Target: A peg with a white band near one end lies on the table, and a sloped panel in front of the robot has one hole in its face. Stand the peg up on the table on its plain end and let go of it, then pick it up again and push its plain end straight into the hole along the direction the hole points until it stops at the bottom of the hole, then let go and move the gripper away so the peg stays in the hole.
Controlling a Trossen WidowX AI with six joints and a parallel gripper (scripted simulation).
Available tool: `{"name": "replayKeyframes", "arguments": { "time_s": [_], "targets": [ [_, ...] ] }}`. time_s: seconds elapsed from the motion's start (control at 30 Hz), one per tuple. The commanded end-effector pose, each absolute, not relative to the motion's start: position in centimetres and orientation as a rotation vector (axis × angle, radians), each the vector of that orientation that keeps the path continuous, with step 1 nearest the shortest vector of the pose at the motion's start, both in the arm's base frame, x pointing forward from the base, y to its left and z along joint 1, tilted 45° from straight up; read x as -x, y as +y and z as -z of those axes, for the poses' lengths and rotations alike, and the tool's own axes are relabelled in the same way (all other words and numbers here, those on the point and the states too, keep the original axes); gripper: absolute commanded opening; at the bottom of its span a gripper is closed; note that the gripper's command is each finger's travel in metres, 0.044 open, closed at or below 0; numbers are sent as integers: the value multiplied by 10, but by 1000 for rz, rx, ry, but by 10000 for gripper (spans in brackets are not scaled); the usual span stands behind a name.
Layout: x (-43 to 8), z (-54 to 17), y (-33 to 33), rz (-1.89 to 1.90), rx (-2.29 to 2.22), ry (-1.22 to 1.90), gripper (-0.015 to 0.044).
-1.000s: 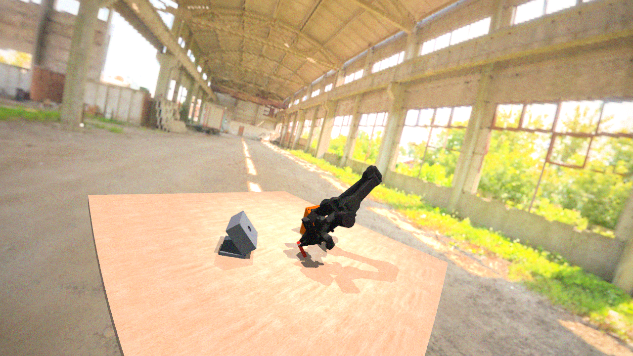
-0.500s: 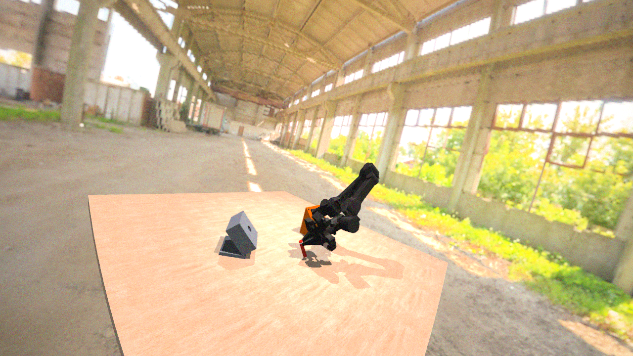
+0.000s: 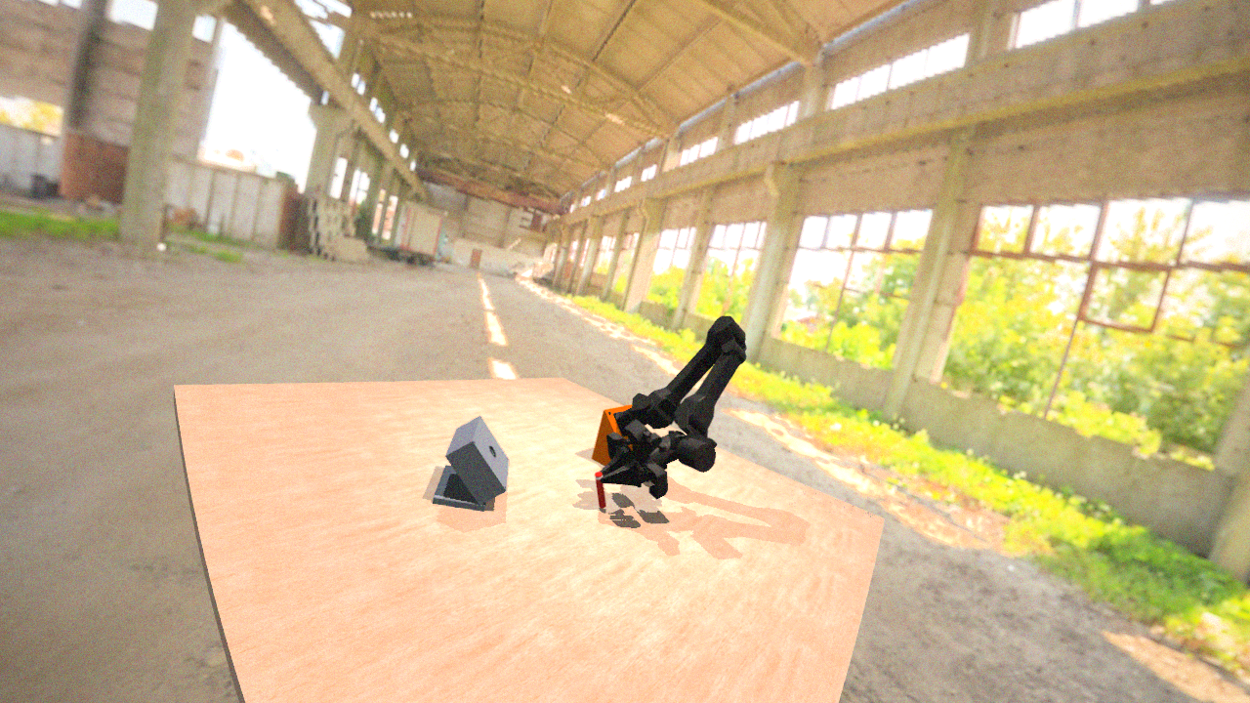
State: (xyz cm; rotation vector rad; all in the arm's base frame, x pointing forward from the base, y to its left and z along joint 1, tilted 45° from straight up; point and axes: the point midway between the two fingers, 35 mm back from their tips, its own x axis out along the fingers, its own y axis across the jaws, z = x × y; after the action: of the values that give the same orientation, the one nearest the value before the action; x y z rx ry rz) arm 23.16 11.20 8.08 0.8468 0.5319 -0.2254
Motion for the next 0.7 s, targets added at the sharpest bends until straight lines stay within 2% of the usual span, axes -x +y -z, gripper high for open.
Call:
{"name": "replayKeyframes", "arguments": {
  "time_s": [0.0,0.67],
  "targets": [
    [-228,-79,111,244,-842,504,50],
    [-216,-80,117,316,-814,343,50]
  ]
}}
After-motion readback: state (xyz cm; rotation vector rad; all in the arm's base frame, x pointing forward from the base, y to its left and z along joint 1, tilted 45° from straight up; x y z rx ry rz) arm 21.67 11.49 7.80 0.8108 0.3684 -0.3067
